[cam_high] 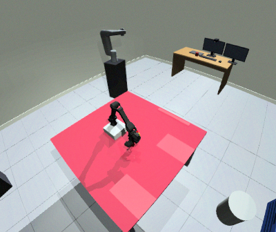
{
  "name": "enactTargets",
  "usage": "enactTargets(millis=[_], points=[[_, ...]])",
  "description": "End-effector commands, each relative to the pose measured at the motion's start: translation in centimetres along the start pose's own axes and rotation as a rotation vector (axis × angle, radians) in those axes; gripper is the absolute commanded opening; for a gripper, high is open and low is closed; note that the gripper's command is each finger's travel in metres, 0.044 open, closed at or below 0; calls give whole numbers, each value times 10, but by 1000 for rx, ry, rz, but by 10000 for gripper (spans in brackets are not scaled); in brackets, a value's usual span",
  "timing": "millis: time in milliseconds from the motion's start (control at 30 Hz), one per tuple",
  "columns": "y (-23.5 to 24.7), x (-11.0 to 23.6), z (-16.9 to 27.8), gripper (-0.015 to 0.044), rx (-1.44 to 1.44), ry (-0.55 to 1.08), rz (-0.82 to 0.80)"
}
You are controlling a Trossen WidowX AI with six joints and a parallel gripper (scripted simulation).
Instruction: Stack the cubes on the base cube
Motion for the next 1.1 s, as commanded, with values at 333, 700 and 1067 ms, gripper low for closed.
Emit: enactTargets(millis=[333,700,1067], points=[[-2,40,-5,105,6,-3,4],[-1,75,-4,105,6,-3,4],[1,108,0,105,6,-3,4]])
Point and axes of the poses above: the point midway between the two fingers, 35 mm back from their tips, its own x axis back along the fingers, its own y axis across the jaws, z = x × y, the point moved 8 cm from there along x, back along the fingers, and after that the axes turned 9 degrees about x, right-handed, at the moved point
